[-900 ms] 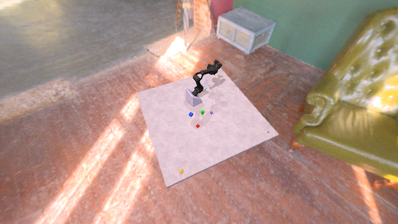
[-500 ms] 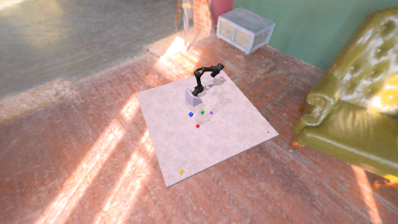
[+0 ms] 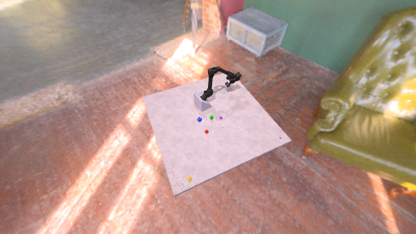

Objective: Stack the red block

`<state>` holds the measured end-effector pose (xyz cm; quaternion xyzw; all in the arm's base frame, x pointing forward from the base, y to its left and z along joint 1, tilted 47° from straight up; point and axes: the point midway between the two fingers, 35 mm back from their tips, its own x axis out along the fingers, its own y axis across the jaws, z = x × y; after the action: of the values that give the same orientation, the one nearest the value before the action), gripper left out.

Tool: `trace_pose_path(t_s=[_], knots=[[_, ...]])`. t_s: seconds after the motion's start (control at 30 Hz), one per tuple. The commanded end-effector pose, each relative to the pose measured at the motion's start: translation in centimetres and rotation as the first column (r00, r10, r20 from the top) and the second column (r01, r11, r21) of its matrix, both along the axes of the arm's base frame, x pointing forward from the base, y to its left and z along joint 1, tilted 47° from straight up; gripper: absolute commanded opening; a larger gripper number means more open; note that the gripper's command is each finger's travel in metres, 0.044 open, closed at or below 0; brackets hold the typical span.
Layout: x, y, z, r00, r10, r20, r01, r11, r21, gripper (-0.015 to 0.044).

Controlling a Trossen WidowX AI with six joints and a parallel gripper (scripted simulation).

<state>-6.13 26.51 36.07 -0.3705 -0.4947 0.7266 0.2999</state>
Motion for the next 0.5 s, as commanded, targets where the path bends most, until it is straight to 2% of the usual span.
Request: trace_pose_path(t_s=[0.0, 0.47], knots=[[2.7, 2.2, -0.8, 0.995, -0.1, -0.031, 0.097, 0.992, -0.087, 0.044], [16.0, 6.9, -6.9, 0.872, -0.478, -0.108, 0.402, 0.823, -0.401, 0.044]])
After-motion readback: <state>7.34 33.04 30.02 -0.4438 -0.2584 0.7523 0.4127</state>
